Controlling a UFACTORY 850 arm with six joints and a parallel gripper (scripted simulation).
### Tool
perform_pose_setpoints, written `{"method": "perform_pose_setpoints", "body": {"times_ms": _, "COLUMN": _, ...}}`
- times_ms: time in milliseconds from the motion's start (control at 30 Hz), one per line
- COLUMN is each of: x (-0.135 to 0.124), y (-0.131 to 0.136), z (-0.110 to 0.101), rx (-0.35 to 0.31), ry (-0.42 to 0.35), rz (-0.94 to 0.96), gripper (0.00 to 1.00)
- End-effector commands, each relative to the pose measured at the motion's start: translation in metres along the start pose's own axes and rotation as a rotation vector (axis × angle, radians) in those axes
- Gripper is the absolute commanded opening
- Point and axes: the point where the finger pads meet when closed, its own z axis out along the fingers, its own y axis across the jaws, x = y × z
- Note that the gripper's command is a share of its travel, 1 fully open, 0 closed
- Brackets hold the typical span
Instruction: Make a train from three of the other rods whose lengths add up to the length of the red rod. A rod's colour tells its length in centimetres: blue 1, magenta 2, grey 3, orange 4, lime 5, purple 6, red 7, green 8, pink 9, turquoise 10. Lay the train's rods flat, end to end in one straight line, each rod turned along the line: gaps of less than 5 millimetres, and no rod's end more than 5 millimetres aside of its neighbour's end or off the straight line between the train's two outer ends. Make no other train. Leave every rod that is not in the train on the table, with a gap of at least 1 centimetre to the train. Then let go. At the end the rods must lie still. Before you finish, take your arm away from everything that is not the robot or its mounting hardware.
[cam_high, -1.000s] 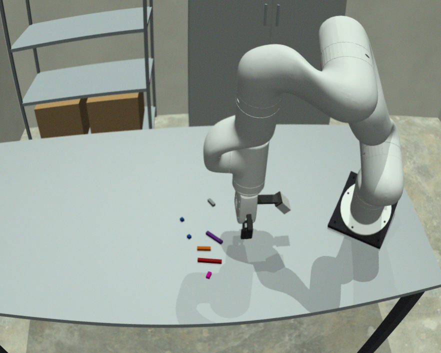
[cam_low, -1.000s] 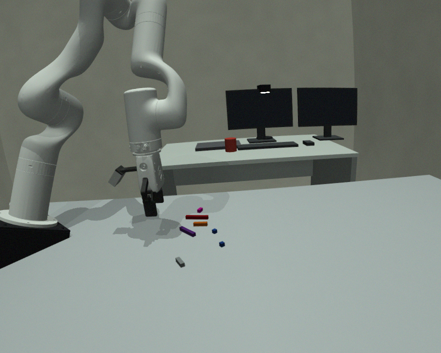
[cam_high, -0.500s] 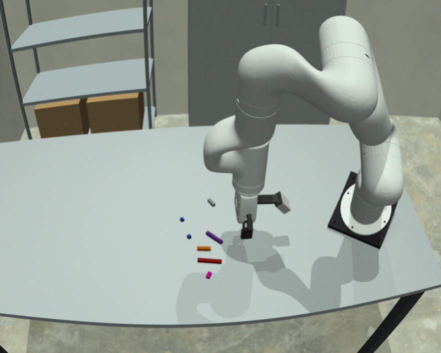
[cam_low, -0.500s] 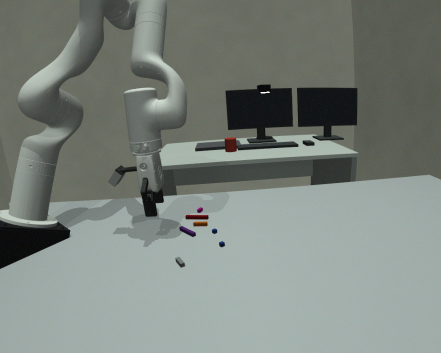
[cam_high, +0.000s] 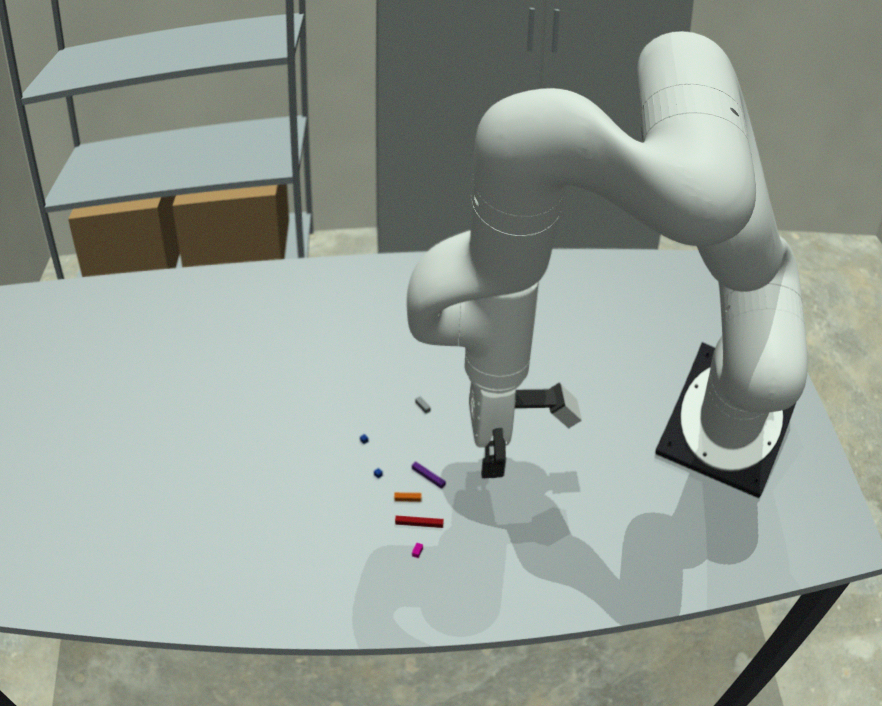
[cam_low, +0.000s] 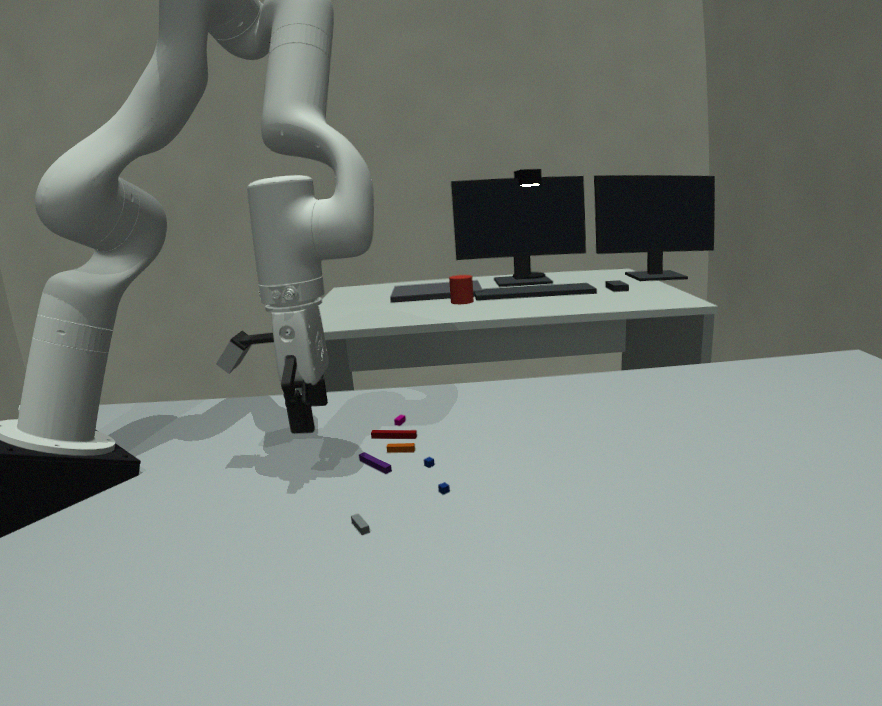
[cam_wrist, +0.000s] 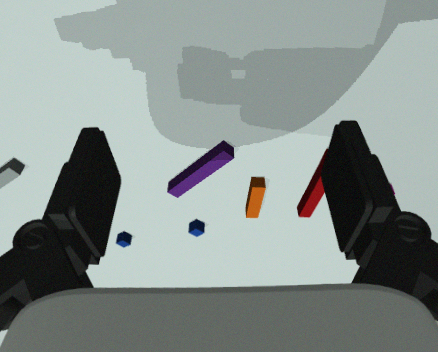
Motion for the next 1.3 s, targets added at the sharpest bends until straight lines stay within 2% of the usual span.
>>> {"method": "perform_pose_setpoints", "body": {"times_ms": 0, "x": -0.0006, "y": -0.0001, "z": -0.0003, "rx": 0.0, "ry": -0.001, "rz": 0.0, "gripper": 1.0}}
{"method": "perform_pose_setpoints", "body": {"times_ms": 1033, "x": -0.0006, "y": -0.0001, "z": -0.0003, "rx": 0.0, "ry": -0.001, "rz": -0.001, "gripper": 1.0}}
{"method": "perform_pose_setpoints", "body": {"times_ms": 1267, "x": -0.0006, "y": -0.0001, "z": -0.0003, "rx": 0.0, "ry": -0.001, "rz": -0.217, "gripper": 1.0}}
